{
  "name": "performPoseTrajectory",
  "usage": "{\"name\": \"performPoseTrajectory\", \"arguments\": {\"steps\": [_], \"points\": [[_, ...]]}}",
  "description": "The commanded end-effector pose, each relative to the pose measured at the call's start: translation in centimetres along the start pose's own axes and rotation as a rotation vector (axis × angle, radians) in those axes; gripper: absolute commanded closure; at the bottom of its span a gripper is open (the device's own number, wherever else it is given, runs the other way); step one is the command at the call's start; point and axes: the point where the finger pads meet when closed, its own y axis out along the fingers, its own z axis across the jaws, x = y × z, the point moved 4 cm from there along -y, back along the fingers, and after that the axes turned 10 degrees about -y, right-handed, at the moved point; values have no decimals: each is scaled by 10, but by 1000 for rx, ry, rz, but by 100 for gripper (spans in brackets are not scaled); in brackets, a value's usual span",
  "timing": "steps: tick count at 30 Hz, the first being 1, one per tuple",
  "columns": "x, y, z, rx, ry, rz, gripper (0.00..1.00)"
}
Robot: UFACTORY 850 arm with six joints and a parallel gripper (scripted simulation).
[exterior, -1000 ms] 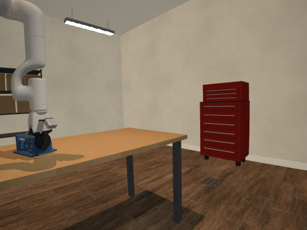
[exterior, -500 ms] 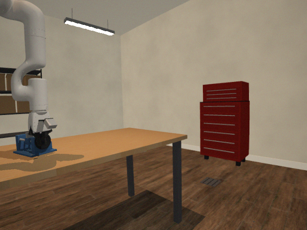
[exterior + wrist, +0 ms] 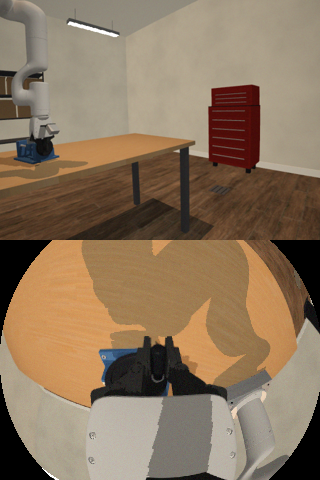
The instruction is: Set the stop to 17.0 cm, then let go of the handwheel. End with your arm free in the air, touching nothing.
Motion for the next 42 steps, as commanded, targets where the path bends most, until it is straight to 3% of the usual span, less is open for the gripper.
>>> {"name": "performPoseTrajectory", "arguments": {"steps": [1,42], "points": [[0,0,0,-1,0,1,94],[0,8,0,-1,0,1,94]]}}
